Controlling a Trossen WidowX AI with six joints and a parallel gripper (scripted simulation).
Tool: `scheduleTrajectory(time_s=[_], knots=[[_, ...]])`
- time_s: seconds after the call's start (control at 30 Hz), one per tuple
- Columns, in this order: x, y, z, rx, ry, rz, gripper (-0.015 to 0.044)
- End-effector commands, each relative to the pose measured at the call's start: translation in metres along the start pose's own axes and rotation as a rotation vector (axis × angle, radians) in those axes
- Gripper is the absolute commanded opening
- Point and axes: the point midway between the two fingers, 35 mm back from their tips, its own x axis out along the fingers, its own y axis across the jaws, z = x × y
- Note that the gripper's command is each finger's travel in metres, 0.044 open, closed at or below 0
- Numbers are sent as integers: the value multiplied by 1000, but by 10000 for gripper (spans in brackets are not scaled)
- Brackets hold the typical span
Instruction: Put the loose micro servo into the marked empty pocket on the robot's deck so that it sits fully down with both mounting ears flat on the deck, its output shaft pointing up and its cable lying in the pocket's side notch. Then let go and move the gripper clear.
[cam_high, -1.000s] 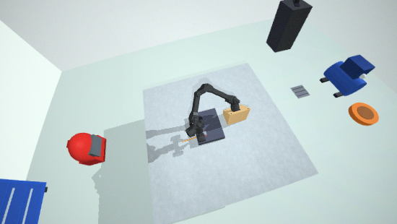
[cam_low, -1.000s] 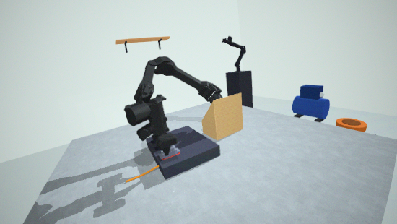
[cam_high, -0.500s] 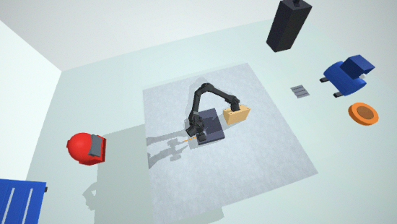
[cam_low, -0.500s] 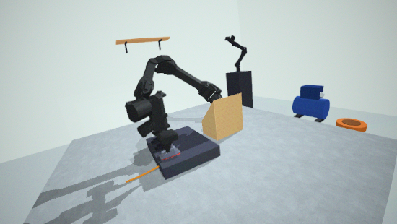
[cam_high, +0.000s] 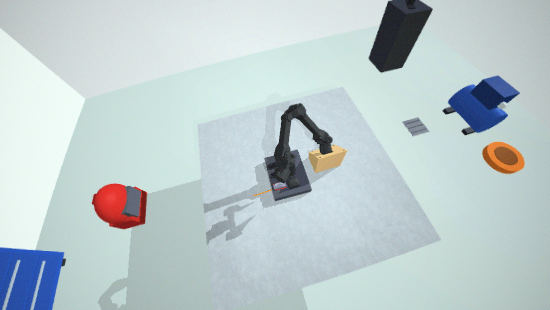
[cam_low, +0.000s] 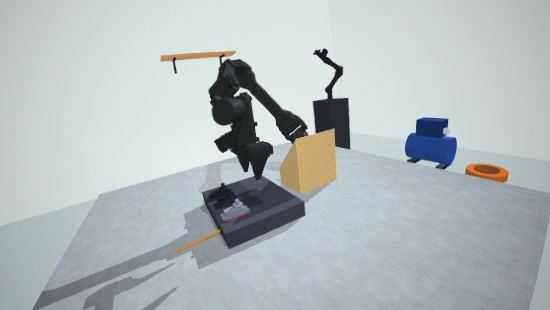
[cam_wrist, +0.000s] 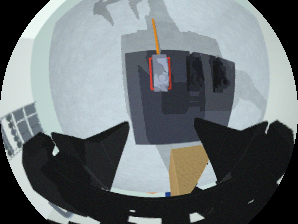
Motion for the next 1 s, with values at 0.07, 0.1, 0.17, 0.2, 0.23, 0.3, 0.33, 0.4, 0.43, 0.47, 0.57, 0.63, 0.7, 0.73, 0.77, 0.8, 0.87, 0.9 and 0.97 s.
scheduleTrajectory(time_s=[0.07,0.1,0.17,0.2,0.23,0.3,0.33,0.4,0.43,0.47,0.57,0.63,0.7,0.73,0.77,0.8,0.87,0.9,0.97], knots=[[-9,-5,-28,8,13,-11,440],[-9,-5,-28,8,13,-11,440],[-9,-5,-28,8,13,-11,440],[-11,-5,-28,7,12,-11,440],[-16,-5,-27,7,11,-10,440],[-30,-4,-26,5,7,-8,440],[-39,-4,-26,4,5,-7,440],[-56,-4,-27,2,1,-6,440],[-59,-5,-27,2,1,-6,440],[-59,-5,-27,2,1,-6,440],[-59,-5,-27,2,1,-6,440],[-59,-5,-27,2,1,-6,440],[-59,-5,-27,2,1,-6,440],[-59,-5,-27,2,1,-6,440],[-59,-5,-27,2,1,-6,440],[-59,-5,-27,2,1,-6,440],[-59,-5,-27,2,1,-6,440],[-59,-5,-27,2,1,-6,440],[-59,-5,-27,2,1,-6,440]])
